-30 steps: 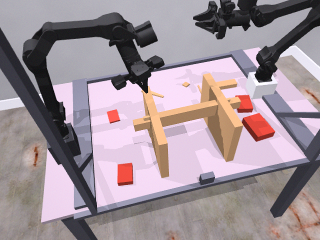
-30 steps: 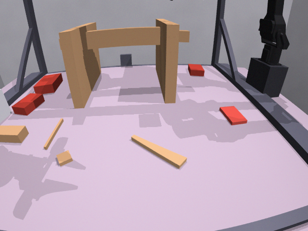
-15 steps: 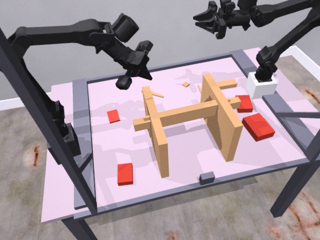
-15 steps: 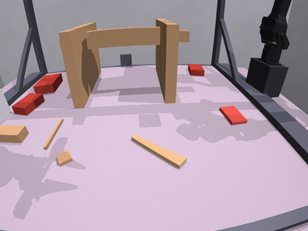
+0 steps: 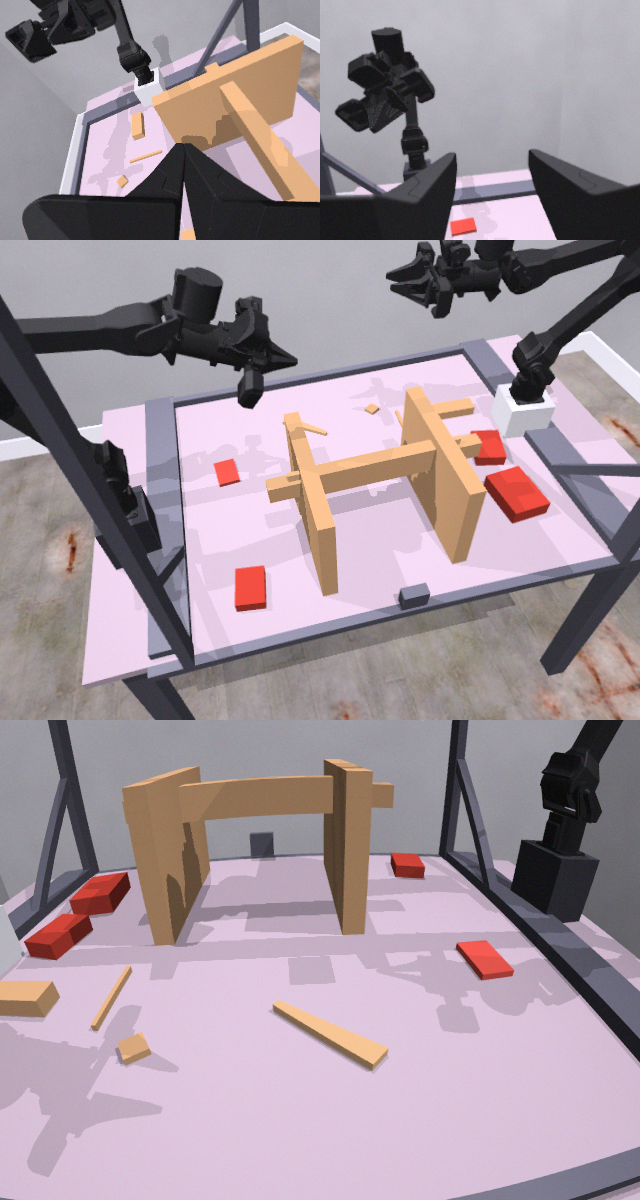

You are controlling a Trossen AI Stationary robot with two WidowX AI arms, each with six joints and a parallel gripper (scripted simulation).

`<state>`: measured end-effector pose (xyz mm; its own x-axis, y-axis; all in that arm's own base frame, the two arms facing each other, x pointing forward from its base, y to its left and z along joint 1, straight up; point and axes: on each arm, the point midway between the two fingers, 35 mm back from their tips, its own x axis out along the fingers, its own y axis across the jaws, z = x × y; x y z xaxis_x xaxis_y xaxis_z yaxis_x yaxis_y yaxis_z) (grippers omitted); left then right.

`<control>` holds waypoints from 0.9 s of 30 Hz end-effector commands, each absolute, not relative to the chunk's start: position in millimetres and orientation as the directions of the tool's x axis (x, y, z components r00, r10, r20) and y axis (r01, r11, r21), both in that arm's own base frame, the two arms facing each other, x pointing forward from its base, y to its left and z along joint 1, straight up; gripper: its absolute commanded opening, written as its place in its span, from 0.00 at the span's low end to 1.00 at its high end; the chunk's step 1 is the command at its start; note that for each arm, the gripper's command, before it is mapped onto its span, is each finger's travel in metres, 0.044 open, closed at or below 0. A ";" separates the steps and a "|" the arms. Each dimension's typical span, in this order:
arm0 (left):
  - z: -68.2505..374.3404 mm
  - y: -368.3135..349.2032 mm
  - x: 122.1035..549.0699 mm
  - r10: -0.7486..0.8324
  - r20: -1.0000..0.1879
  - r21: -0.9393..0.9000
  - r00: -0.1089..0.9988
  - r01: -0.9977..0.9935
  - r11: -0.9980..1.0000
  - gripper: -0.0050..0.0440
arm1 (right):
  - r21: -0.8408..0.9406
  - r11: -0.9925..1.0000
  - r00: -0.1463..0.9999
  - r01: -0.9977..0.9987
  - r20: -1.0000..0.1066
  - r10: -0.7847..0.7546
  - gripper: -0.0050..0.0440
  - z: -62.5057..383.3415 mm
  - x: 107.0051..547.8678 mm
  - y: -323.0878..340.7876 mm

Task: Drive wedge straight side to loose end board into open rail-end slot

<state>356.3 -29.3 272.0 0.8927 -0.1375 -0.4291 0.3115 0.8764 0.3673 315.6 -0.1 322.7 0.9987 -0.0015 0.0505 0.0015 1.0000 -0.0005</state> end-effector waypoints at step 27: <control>317.9 1.6 316.4 0.011 0.041 0.004 0.999 -0.011 1.000 0.00 | 0.006 1.000 0.998 0.000 0.069 -0.001 0.52 331.9 314.8 -0.7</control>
<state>315.8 0.5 320.1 0.9990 0.0071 0.0440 -0.0071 1.0000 0.0008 315.8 0.0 322.9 0.9988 -0.0001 0.0500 0.0001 1.0000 0.0000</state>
